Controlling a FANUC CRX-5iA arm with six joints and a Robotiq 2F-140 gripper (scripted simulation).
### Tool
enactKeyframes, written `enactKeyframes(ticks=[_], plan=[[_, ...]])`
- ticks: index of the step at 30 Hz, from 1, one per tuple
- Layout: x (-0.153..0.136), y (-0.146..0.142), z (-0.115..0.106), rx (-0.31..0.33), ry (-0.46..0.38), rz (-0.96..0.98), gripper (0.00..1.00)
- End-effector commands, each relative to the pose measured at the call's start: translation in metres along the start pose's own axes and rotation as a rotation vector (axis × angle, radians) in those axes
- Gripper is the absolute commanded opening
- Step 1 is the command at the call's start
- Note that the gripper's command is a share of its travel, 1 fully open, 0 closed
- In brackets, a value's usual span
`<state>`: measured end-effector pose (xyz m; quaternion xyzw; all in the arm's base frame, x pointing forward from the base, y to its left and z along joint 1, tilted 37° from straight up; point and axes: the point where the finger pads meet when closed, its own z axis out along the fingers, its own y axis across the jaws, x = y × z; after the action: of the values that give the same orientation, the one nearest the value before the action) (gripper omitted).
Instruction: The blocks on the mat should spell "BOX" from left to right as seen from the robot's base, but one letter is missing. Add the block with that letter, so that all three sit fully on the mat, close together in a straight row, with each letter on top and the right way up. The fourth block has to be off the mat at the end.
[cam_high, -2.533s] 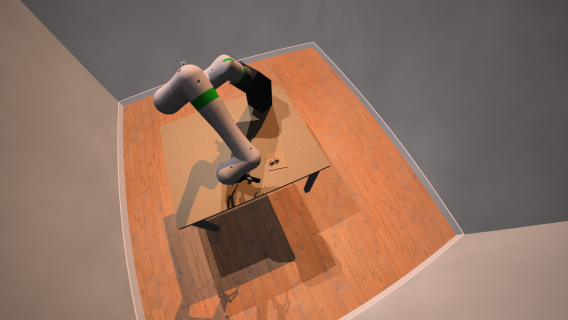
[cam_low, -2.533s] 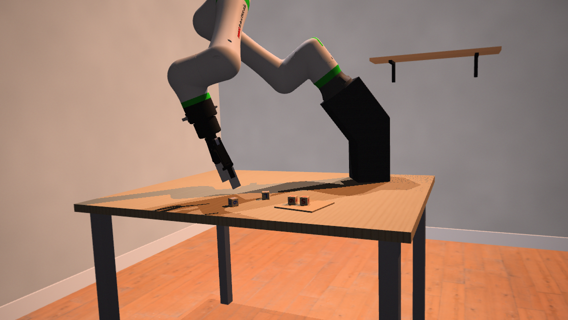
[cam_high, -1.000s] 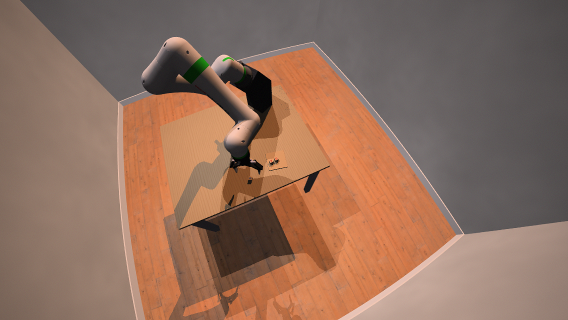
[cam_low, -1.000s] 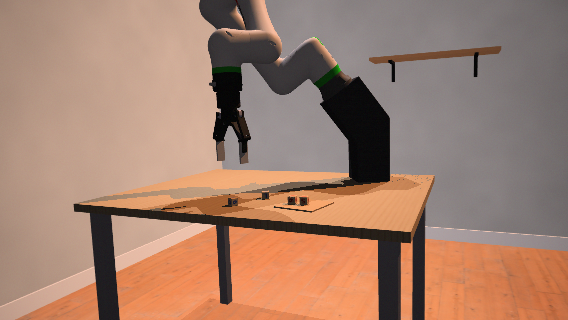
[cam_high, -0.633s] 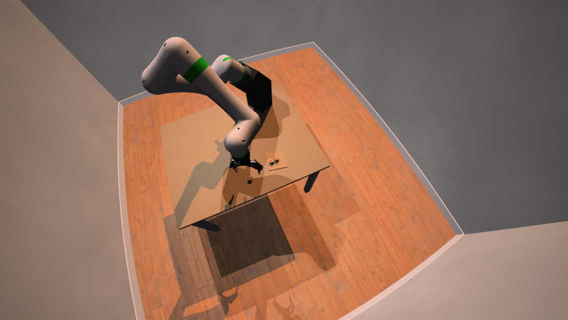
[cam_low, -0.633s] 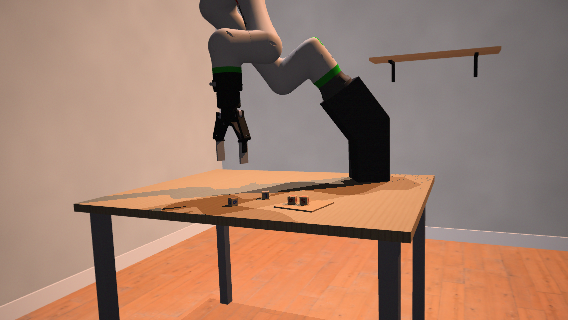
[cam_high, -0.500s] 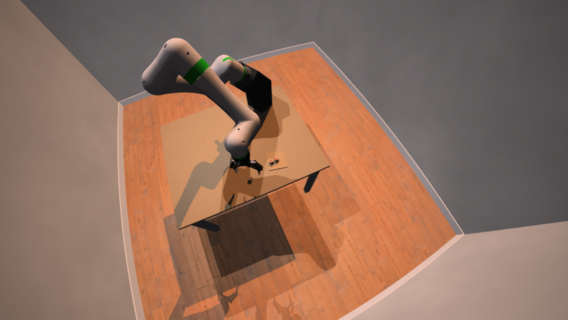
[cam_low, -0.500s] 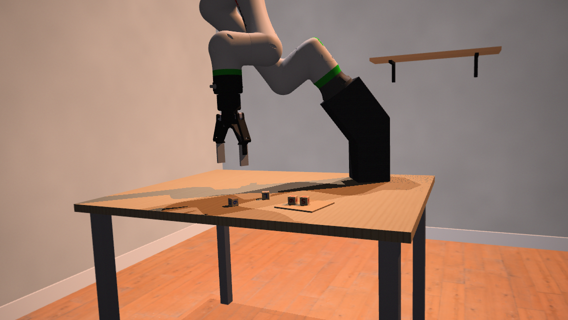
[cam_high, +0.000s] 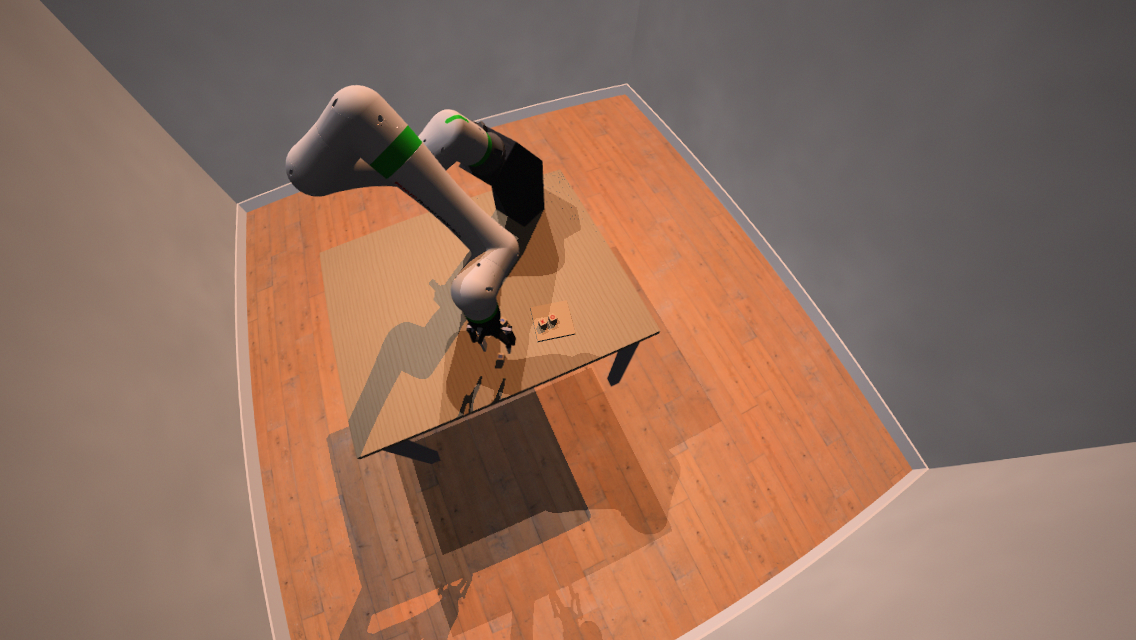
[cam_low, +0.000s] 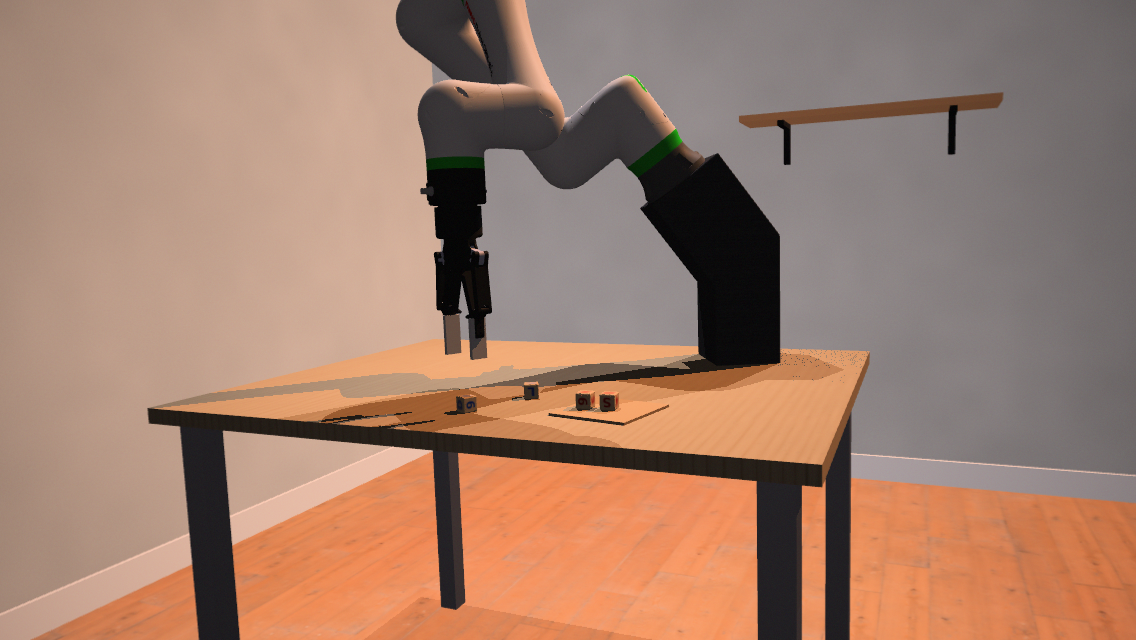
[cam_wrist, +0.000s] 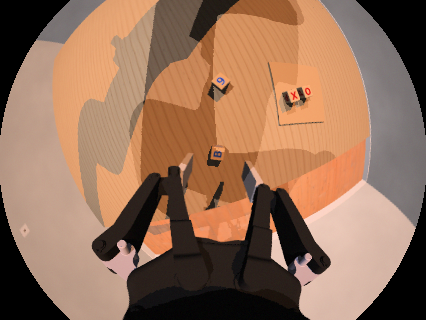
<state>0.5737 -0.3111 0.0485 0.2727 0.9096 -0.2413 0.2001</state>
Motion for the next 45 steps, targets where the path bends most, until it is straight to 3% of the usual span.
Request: enactKeyframes(ticks=[1,45], plan=[[-0.0002,0.0001,-0.0001,0.000,0.000,0.000,0.37],[-0.0004,0.0001,0.0055,0.003,-0.005,0.001,0.37]])
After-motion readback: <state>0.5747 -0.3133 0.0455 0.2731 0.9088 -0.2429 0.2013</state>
